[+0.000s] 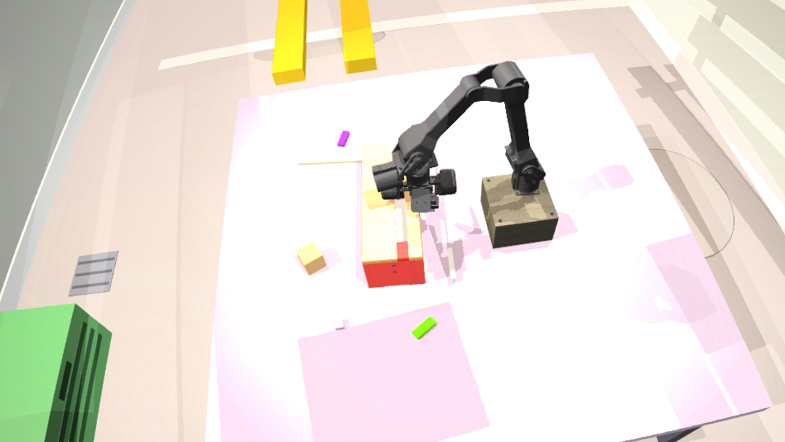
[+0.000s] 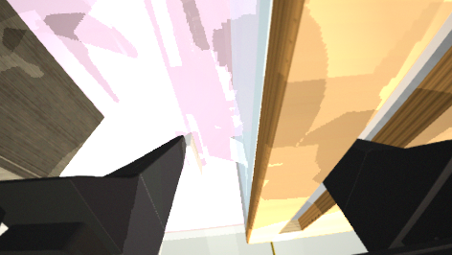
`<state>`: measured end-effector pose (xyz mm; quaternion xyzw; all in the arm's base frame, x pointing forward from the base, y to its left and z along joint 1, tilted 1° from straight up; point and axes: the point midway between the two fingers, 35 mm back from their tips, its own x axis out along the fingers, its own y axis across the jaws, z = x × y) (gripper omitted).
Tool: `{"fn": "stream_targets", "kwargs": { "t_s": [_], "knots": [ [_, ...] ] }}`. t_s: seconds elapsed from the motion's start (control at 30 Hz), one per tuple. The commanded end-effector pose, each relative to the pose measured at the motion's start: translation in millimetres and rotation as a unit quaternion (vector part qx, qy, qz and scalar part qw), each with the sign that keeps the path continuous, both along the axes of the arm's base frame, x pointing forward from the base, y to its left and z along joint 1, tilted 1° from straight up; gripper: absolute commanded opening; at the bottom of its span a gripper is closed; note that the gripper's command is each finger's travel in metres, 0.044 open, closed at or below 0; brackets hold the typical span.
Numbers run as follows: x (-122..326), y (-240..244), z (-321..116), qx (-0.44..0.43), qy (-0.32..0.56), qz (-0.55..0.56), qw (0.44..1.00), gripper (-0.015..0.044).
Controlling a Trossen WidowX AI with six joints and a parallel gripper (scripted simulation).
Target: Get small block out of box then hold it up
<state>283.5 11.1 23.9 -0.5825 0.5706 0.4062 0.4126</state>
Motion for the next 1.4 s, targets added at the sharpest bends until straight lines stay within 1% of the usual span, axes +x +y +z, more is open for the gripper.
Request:
{"fn": "stream_targets", "kwargs": {
  "t_s": [0.0, 1.07, 1.2, 1.3, 1.37],
  "knots": [
    [-1, -11, 0, -0.003, -0.001, 0.001, 1.0, 0.04],
    [1, -98, 2, -0.007, -0.001, 0.001, 1.0, 0.04],
    [1, -103, 2, -0.008, -0.001, 0.001, 1.0, 0.04],
    [2, -103, 16, -0.007, -0.001, 0.001, 1.0, 0.04],
    [2, -101, 37, -0.007, -0.001, 0.0, 1.0, 0.04]
  ]
}}
